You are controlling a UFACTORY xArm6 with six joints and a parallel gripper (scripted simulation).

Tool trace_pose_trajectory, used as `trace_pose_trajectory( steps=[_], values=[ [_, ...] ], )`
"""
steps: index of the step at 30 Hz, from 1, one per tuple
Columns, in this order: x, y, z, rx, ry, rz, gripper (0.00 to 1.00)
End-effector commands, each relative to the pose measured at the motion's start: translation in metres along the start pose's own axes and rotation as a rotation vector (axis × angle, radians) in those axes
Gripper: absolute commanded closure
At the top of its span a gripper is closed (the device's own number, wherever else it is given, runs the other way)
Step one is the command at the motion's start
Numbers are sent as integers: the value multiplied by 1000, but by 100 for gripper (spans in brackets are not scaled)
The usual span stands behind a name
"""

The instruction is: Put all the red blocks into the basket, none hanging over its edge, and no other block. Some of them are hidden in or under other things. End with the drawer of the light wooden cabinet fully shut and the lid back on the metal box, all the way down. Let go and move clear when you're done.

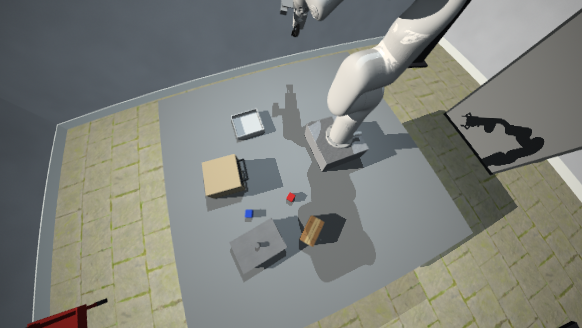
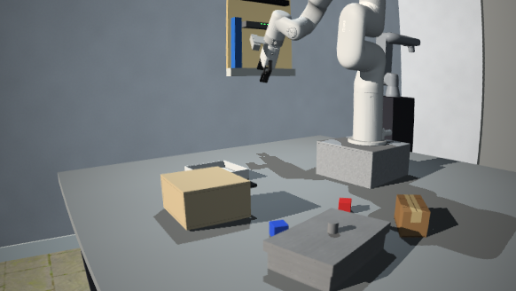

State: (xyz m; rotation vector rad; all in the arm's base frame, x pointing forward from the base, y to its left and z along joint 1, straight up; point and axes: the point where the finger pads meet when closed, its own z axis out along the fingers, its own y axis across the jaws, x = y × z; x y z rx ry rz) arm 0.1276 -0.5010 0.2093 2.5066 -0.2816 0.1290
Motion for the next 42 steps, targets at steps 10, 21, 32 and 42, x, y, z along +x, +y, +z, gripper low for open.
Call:
trace_pose_trajectory(
  steps=[10, 21, 32, 42],
  values=[
    [1, 2, -1, -4, 2, 1, 0],
    [6, -2, -2, 1, 7, -18, 100],
    [118, -113, -27, 114, 149, -544, 100],
    [181, -223, -67, 179, 278, -987, 100]
  ],
)
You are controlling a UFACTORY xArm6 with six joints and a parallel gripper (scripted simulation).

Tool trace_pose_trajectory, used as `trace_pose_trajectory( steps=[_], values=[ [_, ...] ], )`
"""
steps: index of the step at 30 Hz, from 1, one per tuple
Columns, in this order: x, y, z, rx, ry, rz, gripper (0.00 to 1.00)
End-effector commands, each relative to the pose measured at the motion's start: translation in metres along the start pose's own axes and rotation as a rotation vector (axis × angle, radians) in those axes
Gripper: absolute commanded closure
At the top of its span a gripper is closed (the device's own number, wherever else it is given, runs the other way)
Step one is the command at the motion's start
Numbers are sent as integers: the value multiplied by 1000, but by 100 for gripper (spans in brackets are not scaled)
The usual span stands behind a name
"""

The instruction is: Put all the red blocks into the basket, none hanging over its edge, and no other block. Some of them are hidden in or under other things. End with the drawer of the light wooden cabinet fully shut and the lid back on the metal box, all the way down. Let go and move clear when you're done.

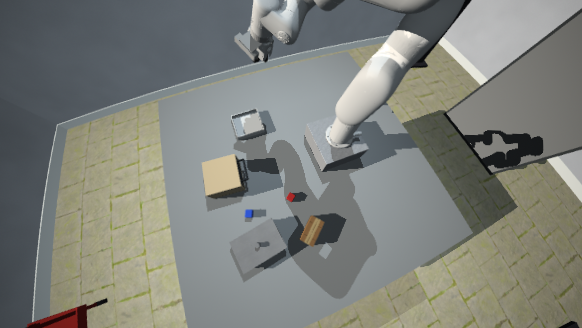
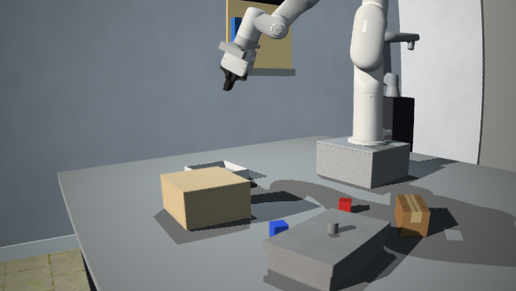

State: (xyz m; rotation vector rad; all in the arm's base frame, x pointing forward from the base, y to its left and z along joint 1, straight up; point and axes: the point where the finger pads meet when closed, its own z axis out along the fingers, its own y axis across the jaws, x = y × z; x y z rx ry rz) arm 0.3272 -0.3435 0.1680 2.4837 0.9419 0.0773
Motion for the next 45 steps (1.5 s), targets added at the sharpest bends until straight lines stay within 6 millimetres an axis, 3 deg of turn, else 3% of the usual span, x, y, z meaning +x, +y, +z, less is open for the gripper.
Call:
trace_pose_trajectory(
  steps=[1, 2, 3, 4, 6, 9, 11, 13, 18, 20, 21, 22, 23, 26, 28, 29, 30, 31, 32, 33, 35, 36, 40, 45],
  values=[
    [71, -15, -9, 40, 86, -234, 100],
    [71, -15, -9, 40, 86, -234, 100],
    [99, -27, -14, 50, 118, -357, 100],
    [105, -29, -14, 51, 122, -366, 100],
    [138, -46, -21, 61, 158, -503, 100],
    [138, -46, -21, 61, 158, -503, 100],
    [192, -85, -37, 72, 223, -756, 100],
    [198, -88, -38, 74, 231, -783, 100],
    [257, -153, -64, 78, 317, -1135, 100],
    [269, -165, -69, 81, 339, -1206, 100],
    [284, -190, -79, 79, 368, -1324, 100],
    [286, -192, -80, 80, 374, -1343, 100],
    [298, -215, -89, 77, 396, -1441, 100],
    [301, -220, -91, 78, 407, -1476, 100],
    [321, -273, -112, 70, 464, -1712, 100],
    [321, -273, -112, 70, 469, -1728, 100],
    [324, -292, -119, 65, 483, -1795, 100],
    [327, -298, -122, 65, 497, -1844, 100],
    [330, -321, -131, 59, 516, -1926, 100],
    [330, -321, -131, 59, 524, -1952, 100],
    [333, -363, -146, 49, 561, -2112, 100],
    [333, -363, -146, 48, 570, -2144, 100],
    [328, -420, -167, 28, 635, -2415, 100],
    [323, -441, -174, 19, 660, -2519, 100]
  ],
)
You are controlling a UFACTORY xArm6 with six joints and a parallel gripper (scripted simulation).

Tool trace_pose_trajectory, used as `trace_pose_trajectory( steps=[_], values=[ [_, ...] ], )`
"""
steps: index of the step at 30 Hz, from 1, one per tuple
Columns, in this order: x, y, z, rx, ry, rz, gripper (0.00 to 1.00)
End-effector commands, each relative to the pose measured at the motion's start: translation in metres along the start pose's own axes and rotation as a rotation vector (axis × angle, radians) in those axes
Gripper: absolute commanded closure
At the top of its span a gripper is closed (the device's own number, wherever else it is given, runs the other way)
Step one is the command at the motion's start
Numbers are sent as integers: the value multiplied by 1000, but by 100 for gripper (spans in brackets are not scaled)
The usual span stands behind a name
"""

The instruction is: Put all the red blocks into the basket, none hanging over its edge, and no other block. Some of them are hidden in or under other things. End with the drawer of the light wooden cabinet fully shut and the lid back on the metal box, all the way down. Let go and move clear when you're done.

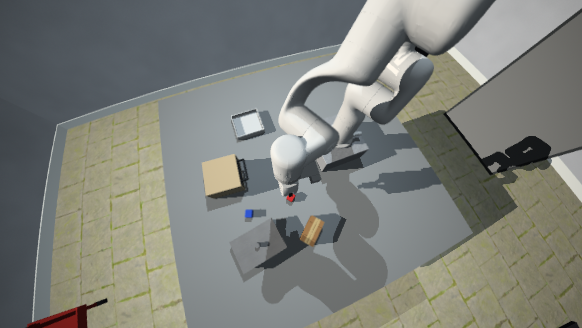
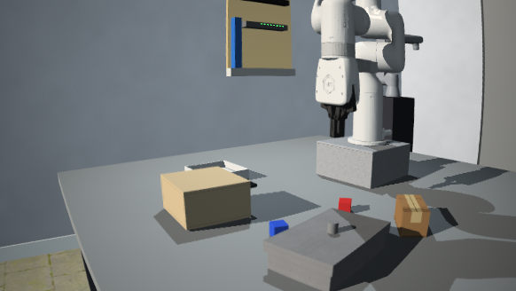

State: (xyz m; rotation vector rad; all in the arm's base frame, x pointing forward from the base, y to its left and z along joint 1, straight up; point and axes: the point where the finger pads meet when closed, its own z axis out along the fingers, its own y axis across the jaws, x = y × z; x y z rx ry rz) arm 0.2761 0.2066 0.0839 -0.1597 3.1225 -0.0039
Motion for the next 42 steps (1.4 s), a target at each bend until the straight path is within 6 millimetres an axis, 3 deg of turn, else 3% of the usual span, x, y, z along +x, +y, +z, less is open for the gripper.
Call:
trace_pose_trajectory(
  steps=[1, 15, 24, 34, 35, 42],
  values=[
    [12, 18, -1, -11, 19, -87, 100],
    [15, 21, 0, -11, 22, -189, 100],
    [14, 22, 0, -14, 20, -765, 100],
    [14, 22, 0, -14, 20, -778, 100],
    [14, 22, 0, -14, 20, -778, 40],
    [14, 22, 0, -14, 20, -778, 40]
  ],
)
